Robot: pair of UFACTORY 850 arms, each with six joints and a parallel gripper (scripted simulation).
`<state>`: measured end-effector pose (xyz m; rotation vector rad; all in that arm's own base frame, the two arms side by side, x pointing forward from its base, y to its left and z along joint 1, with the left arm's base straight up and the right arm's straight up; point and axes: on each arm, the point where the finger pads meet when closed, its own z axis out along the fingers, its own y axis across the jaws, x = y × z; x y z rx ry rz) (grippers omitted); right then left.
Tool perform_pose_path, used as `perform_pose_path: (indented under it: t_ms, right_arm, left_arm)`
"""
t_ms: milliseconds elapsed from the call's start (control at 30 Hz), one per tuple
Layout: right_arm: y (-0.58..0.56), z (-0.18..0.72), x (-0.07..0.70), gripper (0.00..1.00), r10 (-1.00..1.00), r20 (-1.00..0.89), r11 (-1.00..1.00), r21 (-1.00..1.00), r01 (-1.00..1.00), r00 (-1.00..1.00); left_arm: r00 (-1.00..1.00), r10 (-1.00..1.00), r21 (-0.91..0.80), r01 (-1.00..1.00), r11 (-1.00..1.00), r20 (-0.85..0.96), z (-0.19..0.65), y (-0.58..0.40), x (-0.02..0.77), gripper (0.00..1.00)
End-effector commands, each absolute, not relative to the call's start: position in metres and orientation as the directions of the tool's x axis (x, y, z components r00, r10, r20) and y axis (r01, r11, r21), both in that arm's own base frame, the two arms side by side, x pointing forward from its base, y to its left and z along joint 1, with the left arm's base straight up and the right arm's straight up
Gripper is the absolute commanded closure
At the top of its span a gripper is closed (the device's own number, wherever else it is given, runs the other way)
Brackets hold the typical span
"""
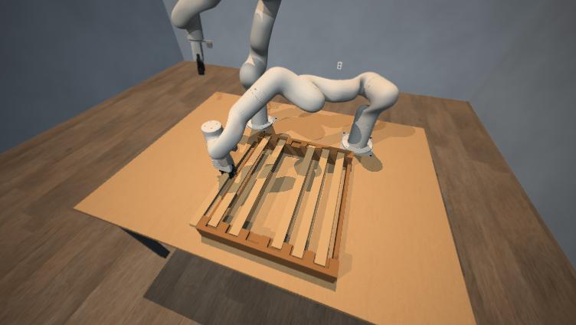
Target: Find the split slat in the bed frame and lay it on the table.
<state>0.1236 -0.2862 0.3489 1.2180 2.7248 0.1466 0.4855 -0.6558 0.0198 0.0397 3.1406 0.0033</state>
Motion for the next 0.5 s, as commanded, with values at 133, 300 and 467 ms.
perform_pose_path:
  t_ms: [133,300,467]
  right_arm:
    - [-0.2868,0.3496,0.1238,0.00,0.746,-0.101,0.665,0.150,0.731,-0.658]
    - [-0.2868,0.3496,0.1238,0.00,0.746,-0.101,0.665,0.150,0.731,-0.658]
    - [-0.2868,0.3496,0.1238,0.00,0.746,-0.101,0.665,0.150,0.731,-0.658]
  left_arm:
    - [-1.000,0.025,0.000,0.025,1.000,-0.003,0.0215,-0.6566,0.4861,1.00]
    - [-1.000,0.025,0.000,0.025,1.000,-0.003,0.0215,-0.6566,0.4861,0.00]
    - [-1.000,0.025,0.000,0.025,1.000,-0.003,0.0215,-0.6566,0.4861,0.00]
